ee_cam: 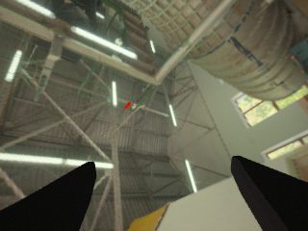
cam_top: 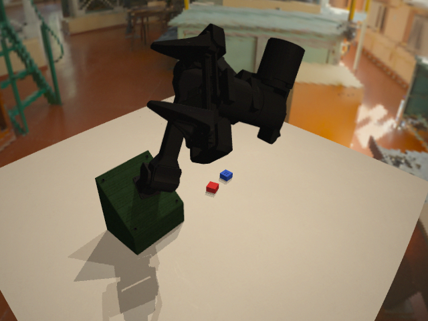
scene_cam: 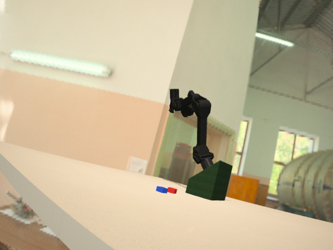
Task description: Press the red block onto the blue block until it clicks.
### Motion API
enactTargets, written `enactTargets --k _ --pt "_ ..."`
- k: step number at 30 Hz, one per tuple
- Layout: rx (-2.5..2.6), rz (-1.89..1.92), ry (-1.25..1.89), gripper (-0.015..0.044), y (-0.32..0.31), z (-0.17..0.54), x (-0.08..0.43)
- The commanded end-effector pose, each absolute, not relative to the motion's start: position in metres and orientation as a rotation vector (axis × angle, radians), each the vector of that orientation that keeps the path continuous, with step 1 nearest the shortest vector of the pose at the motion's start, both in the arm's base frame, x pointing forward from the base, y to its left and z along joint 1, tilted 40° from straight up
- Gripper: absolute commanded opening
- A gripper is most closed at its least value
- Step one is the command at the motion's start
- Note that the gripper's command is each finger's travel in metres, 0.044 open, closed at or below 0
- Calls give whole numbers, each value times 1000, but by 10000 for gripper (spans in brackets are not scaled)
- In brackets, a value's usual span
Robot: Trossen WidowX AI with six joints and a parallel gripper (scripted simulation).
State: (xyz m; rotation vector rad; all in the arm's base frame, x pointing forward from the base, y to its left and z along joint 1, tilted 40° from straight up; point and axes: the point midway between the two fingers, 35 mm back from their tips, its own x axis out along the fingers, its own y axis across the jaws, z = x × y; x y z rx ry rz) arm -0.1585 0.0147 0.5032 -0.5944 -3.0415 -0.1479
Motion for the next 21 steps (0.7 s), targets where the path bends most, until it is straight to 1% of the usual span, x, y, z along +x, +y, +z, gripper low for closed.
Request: enactTargets --k 1,2,3,8,11,14,21 --pt "-594 -148 -3041 426 15 503 -159" --pt "-583 -163 -3043 440 13 503 -159" --pt "-547 -209 -3047 440 6 503 -161" --pt "-196 -649 -3000 440 -59 497 -166" --pt "5 -936 -2892 440 -104 487 -161" --pt "163 -1014 -2793 440 -136 483 -155" --pt "431 -1388 -2472 440 -202 459 -124"
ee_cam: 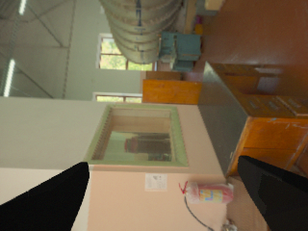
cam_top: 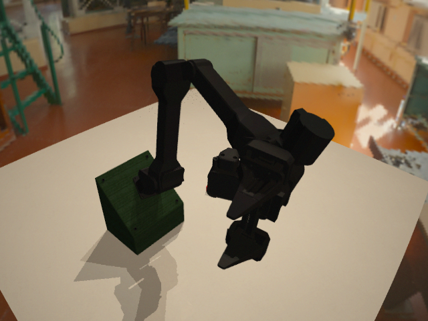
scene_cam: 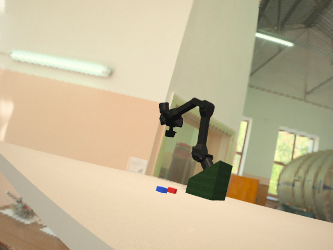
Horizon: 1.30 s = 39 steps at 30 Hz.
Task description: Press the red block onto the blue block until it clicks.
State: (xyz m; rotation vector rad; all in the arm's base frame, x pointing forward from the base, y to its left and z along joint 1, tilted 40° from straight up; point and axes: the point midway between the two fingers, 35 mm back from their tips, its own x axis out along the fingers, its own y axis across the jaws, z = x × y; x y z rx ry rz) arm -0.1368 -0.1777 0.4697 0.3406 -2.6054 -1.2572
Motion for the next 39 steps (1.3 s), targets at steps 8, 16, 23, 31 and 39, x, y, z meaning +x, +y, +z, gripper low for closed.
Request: enactTargets --k 8,16,23,31,39 --pt "730 -1628 -1941 440 -278 416 -47" --pt "826 -1813 -1127 440 -315 348 66" --pt "722 -1745 -407 440 -299 278 169" --pt "427 -1465 307 440 -230 194 259" --pt "-39 -1012 900 440 -124 111 299"
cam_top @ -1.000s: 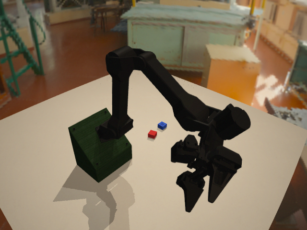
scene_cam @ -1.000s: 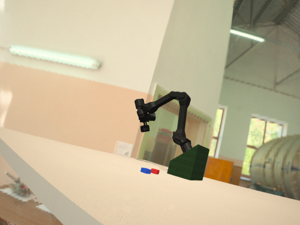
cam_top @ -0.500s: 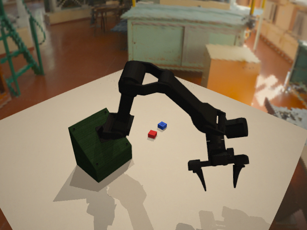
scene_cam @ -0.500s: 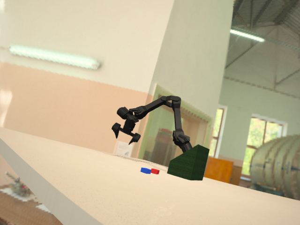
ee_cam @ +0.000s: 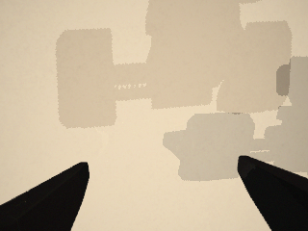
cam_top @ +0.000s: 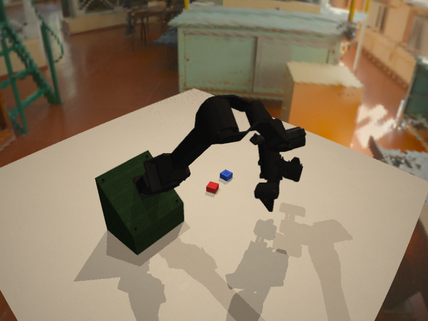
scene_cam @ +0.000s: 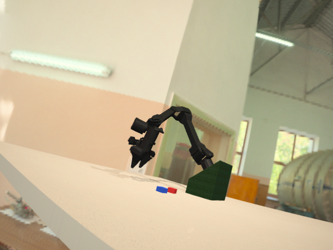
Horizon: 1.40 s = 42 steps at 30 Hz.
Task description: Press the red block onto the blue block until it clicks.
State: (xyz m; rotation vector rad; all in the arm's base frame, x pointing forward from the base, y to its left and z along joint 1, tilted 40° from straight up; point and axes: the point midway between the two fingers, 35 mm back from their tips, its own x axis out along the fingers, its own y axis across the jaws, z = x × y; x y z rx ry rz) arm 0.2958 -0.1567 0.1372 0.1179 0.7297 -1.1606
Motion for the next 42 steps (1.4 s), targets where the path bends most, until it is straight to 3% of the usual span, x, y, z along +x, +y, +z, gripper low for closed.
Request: enactTargets --k 1,12,42 --pt "-104 -948 961 440 -110 101 300" --pt "-923 -179 1468 440 16 19 245" --pt "-939 -168 1473 440 -25 -30 251"
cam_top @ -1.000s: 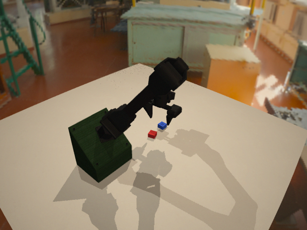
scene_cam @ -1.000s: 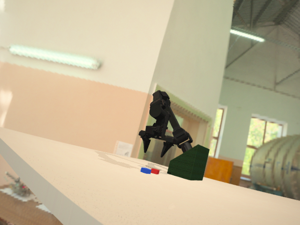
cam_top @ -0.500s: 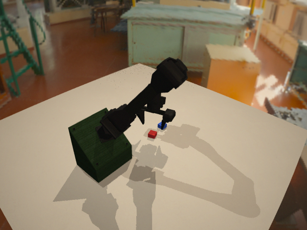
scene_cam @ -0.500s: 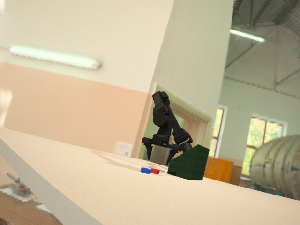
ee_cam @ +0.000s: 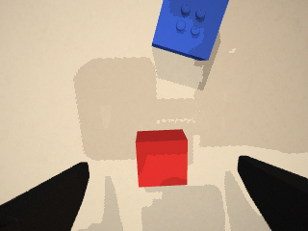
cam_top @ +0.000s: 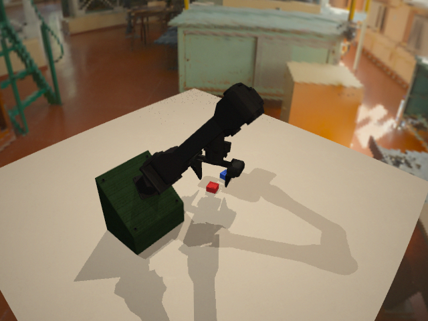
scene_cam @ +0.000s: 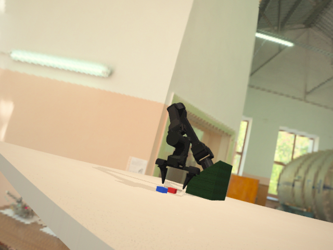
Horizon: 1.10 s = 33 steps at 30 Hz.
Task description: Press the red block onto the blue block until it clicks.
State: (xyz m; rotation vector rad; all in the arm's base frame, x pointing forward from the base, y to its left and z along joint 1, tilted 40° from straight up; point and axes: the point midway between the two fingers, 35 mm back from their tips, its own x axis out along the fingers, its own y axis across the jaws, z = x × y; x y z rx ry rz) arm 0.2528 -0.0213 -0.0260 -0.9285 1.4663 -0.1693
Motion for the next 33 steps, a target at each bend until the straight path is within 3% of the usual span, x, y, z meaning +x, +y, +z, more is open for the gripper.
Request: enactTargets --k 1,11,22,32,33 --pt "-939 -168 1473 440 -26 -31 252" --pt "-940 -169 1474 440 -35 -41 253" --pt "-940 -169 1474 151 -35 -41 253" --pt "-940 -169 1474 85 -35 -41 253" --pt "-940 -169 1474 58 -35 -41 253"
